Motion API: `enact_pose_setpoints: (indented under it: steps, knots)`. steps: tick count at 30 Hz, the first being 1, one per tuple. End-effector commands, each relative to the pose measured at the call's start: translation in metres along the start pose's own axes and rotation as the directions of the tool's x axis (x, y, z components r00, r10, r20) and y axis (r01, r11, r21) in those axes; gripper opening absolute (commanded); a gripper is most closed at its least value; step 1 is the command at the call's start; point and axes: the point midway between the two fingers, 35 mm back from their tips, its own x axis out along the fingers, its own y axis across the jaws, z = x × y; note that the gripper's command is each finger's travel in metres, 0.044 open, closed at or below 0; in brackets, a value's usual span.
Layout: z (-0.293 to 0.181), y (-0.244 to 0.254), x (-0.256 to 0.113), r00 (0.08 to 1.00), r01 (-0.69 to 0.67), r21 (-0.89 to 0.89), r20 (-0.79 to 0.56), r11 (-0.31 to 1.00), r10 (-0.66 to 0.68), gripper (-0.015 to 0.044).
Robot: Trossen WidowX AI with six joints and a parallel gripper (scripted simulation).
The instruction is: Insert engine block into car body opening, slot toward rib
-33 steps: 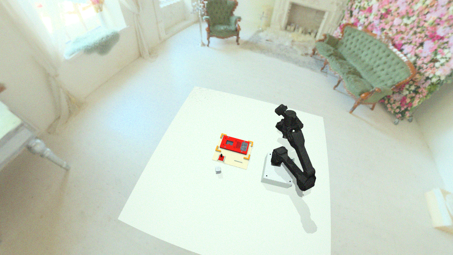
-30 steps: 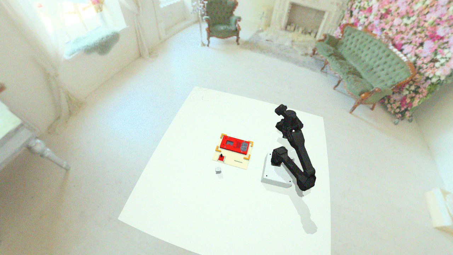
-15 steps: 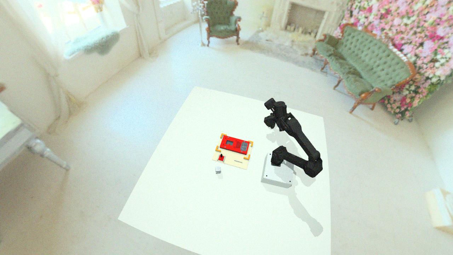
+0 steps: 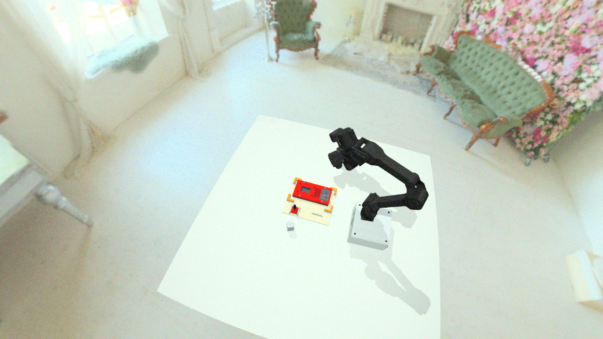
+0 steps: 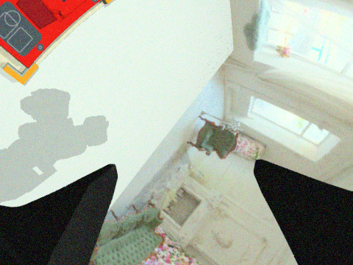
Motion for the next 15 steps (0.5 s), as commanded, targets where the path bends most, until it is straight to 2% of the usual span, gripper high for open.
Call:
enact_pose_setpoints:
  steps: [1, 8, 15]
  knots:
    - [0.037, -0.006, 0.006, 0.994, -0.041, 0.027, 0.107, 0.999, 0.037, 0.0440]
    - [0.096, -0.005, 0.012, 0.961, -0.161, 0.085, 0.241, 0.983, 0.137, 0.0440]
    - [0.163, 0.006, 0.011, 0.895, -0.350, 0.156, 0.346, 0.924, 0.281, 0.0440]
